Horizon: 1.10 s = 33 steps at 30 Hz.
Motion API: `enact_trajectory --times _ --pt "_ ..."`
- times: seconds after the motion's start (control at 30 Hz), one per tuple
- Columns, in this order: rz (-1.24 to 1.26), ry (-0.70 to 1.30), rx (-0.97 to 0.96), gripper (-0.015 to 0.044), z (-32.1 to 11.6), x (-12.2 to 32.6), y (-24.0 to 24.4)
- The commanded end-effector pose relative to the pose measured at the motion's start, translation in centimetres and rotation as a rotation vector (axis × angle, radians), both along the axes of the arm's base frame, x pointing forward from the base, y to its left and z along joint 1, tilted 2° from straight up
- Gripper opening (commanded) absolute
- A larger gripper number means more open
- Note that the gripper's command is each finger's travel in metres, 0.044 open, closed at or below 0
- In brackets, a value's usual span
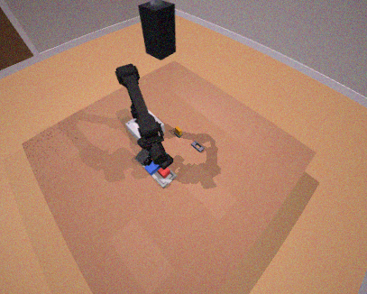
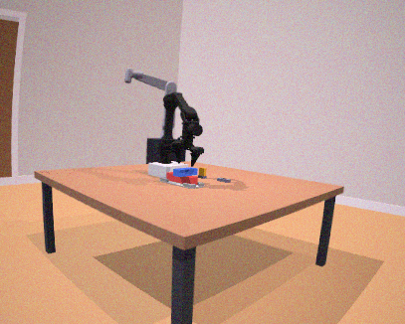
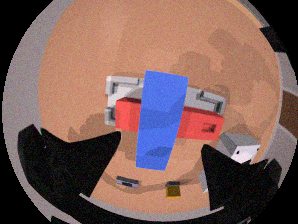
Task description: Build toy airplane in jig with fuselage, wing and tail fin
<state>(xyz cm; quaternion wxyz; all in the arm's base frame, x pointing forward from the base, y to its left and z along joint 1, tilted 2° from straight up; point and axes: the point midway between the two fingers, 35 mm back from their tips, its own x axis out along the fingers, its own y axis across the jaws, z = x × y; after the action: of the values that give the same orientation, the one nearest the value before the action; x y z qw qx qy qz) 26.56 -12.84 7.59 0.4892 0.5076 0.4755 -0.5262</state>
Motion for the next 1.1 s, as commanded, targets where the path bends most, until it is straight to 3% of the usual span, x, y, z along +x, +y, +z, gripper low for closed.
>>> enact_trajectory --times 0.0,0.27,0.77,1.07 --pt "-0.005 -0.04 -0.015 0.044 5.04 0.26 0.04" --pt "0.057 -0.038 -0.016 0.044 5.35 0.56 -0.15" --pt "1.47 0.026 -0.033 0.044 5.35 0.62 -0.2" --pt "1.533 0.029 -0.034 0.044 5.35 0.62 -0.21"
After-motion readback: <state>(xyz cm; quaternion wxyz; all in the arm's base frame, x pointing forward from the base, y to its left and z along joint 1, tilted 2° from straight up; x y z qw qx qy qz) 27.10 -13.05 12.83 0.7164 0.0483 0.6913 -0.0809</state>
